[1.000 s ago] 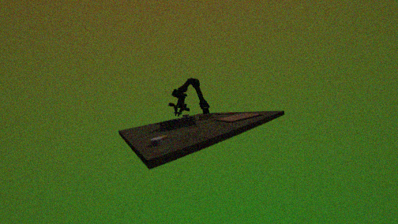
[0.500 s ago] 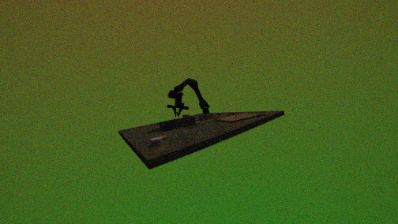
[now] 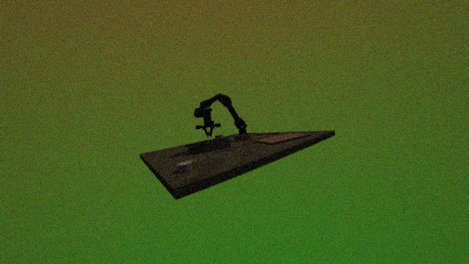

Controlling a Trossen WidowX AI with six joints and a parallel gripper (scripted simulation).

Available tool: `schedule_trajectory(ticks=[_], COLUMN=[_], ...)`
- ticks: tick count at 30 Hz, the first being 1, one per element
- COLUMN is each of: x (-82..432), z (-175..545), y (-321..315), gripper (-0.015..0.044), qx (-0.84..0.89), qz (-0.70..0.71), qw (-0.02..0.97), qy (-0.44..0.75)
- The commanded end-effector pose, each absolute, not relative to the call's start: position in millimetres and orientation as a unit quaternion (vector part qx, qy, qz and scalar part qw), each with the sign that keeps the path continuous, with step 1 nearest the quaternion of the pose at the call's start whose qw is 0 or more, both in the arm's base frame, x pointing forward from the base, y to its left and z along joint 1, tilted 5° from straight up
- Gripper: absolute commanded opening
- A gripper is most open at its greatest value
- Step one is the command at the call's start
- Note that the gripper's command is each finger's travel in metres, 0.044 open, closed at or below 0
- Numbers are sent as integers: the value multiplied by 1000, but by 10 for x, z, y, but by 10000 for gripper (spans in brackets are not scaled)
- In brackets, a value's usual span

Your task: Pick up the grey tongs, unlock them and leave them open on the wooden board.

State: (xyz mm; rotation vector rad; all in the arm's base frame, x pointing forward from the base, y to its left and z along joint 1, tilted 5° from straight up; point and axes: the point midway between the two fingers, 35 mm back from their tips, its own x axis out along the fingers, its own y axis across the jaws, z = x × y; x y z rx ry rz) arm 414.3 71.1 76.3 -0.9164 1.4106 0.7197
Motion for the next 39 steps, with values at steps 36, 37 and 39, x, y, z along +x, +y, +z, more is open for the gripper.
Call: schedule_trajectory(ticks=[36,37,39], x=[3702,3669,3597], z=[958,964,982], y=[2172,2237,2366], gripper=[-150,-150,-150], qx=[-475,-481,-491], qz=[436,443,454], qw=[533,527,517], qy=[548,542,534])
